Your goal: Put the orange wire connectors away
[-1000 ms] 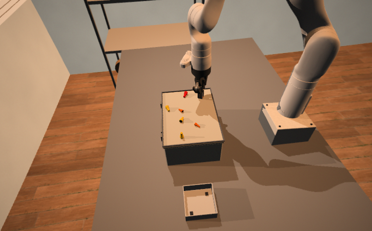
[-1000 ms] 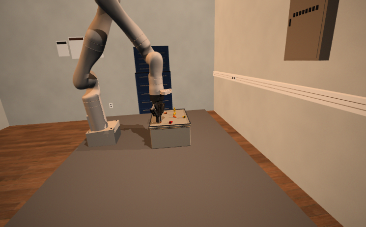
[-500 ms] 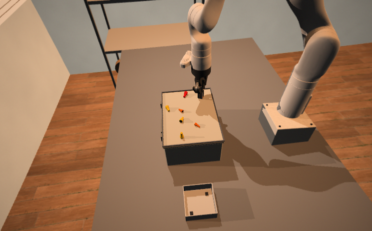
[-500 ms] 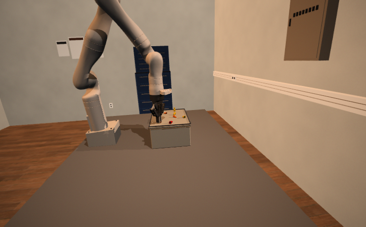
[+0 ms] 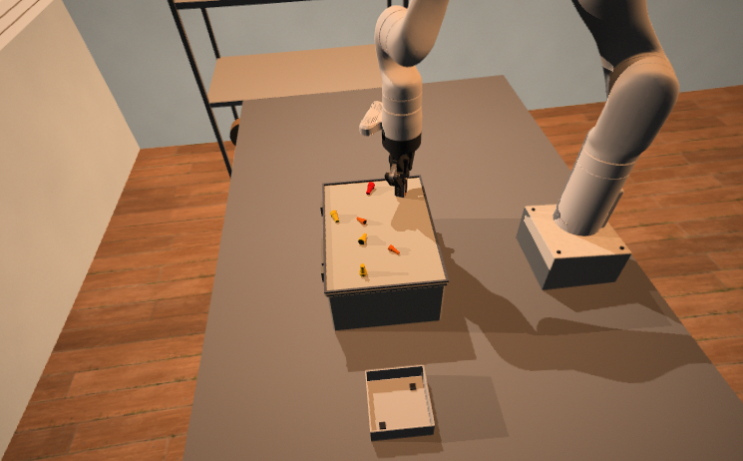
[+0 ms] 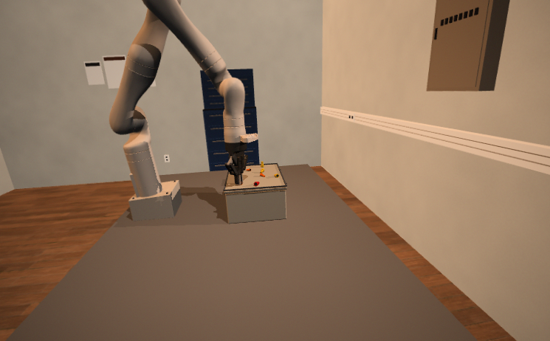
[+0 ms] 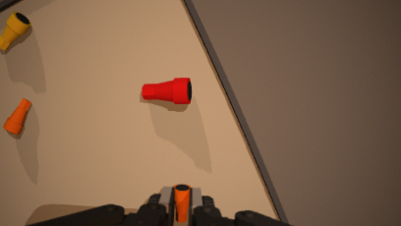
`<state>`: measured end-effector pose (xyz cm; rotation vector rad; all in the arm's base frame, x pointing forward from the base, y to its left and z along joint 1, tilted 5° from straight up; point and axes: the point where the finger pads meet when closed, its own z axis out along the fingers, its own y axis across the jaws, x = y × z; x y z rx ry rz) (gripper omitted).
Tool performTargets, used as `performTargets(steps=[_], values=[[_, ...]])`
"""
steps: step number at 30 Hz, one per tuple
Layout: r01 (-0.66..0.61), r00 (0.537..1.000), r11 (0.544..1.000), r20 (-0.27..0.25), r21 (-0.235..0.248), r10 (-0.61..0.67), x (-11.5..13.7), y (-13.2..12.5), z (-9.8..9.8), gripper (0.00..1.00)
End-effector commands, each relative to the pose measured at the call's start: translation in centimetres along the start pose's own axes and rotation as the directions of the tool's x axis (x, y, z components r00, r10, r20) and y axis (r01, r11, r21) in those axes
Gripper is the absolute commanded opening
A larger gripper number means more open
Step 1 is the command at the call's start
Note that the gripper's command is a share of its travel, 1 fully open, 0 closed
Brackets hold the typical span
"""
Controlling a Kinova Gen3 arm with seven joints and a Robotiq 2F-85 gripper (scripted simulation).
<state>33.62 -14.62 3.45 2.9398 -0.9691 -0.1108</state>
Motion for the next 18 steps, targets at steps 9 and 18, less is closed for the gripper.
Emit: performTargets(steps=[9, 18], values=[[0.0, 1.0, 1.0, -0.001, 0.0, 0.0, 0.0, 0.0, -0.6, 0.15], [0.0, 1.0, 1.0, -0.001, 0.0, 0.0, 0.0, 0.0, -4.3, 0.15]])
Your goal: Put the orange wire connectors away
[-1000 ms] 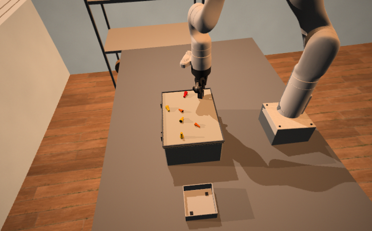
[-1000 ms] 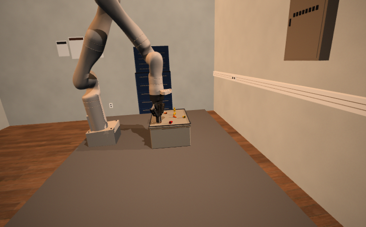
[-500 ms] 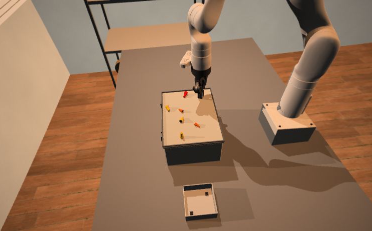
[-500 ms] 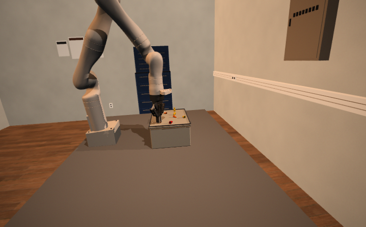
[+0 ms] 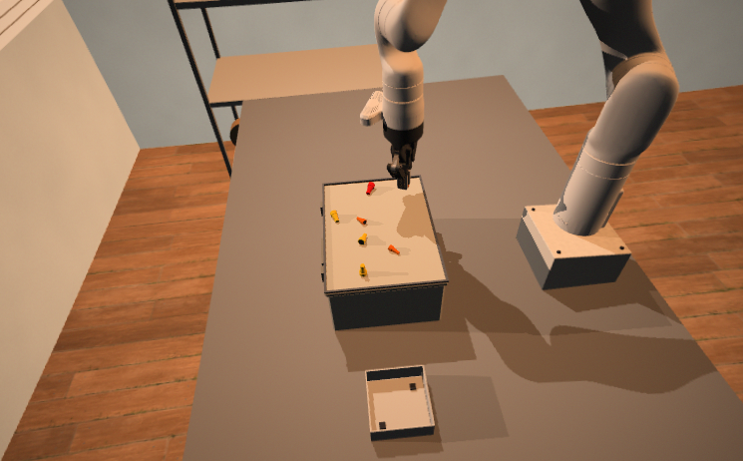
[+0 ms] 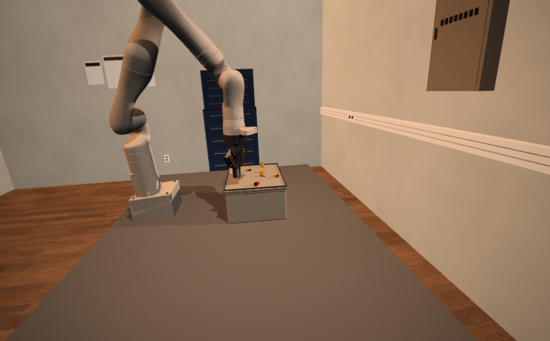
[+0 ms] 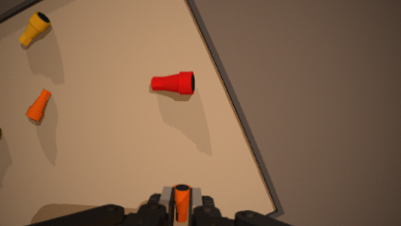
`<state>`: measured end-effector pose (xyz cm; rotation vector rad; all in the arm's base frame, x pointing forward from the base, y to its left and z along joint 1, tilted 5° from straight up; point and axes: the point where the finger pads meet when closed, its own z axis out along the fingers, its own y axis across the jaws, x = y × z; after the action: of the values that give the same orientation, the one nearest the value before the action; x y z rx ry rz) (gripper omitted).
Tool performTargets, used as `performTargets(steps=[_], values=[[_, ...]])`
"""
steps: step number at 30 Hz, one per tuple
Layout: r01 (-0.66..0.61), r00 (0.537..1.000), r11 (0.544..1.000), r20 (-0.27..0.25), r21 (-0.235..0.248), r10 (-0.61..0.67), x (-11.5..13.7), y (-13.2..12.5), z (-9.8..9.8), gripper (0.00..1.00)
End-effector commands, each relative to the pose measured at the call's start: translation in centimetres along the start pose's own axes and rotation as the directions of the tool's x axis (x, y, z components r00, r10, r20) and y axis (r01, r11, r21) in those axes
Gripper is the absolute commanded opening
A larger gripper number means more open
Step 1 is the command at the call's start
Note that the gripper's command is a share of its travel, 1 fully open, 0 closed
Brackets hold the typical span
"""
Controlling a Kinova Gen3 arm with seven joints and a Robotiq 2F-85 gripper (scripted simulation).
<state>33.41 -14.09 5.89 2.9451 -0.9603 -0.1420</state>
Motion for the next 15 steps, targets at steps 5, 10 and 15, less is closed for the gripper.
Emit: performTargets(steps=[5, 10, 15], values=[[-0.007, 1.0, 1.0, -0.021, 0.003, 0.007, 0.6, 0.1, -3.8, 0.15], [-0.007, 1.0, 1.0, -0.021, 0.003, 0.007, 0.6, 0.2, -4.5, 0.15], [-0.007, 1.0, 1.0, -0.021, 0.003, 0.007, 0.6, 0.2, -4.6, 0.15]])
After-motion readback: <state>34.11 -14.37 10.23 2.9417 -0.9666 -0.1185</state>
